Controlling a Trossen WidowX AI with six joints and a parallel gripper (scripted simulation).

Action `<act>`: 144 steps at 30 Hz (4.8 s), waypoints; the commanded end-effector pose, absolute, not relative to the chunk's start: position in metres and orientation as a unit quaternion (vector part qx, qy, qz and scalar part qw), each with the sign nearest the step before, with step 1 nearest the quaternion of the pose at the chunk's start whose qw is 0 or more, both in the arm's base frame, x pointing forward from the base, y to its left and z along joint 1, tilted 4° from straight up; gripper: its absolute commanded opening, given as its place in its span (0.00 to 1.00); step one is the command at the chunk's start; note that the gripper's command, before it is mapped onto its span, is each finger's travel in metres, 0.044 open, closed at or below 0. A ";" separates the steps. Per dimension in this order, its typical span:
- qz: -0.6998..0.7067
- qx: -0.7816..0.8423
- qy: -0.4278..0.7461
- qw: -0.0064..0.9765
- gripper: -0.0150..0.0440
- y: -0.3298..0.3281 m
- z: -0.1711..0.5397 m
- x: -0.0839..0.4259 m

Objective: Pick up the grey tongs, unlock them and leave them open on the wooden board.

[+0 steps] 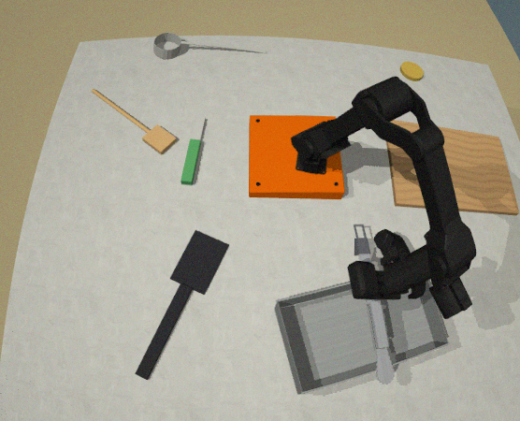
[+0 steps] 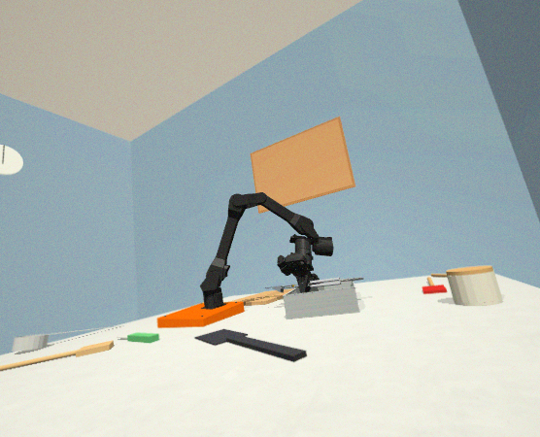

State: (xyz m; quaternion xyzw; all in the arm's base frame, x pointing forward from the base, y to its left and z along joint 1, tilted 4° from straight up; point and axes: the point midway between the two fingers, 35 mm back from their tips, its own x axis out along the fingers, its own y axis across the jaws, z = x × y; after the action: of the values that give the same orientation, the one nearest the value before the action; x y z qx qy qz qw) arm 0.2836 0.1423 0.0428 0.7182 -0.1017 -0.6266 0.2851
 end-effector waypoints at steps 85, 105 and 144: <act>-0.680 0.725 -0.088 -0.069 0.00 0.262 0.141 0.219; -0.656 0.698 -0.205 -0.200 0.00 0.324 0.159 0.144; -0.564 0.594 -0.403 -0.409 0.00 0.375 0.150 -0.025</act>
State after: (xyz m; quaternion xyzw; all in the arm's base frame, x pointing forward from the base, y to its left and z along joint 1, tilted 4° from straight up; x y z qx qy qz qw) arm -0.0038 0.3728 0.1474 0.6118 -0.3850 -0.5733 -0.3858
